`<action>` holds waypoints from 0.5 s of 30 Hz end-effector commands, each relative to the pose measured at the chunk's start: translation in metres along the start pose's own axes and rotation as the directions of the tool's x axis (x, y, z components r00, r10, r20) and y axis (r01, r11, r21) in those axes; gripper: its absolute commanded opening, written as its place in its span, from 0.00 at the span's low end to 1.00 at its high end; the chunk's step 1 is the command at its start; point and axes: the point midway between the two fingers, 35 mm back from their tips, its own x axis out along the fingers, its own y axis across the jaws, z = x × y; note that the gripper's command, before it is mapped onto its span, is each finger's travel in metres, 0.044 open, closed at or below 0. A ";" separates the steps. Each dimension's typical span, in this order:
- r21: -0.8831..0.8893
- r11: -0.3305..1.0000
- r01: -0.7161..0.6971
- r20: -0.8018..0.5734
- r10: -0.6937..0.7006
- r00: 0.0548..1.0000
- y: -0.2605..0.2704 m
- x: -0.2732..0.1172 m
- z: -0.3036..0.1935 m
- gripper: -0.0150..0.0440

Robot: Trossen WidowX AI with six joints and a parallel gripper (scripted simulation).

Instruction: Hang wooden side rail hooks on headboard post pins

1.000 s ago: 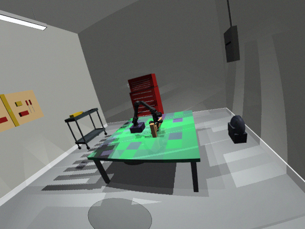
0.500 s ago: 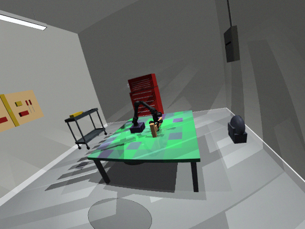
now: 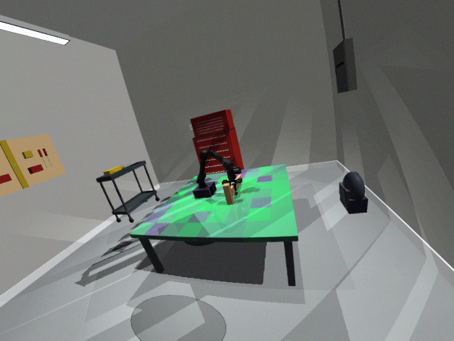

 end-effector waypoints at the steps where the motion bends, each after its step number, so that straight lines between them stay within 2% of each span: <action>1: 0.001 1.000 0.006 -0.001 -0.006 1.000 -0.001 0.000 -0.002 0.25; 15: 0.001 1.000 0.006 -0.001 -0.006 1.000 0.001 0.001 -0.003 0.25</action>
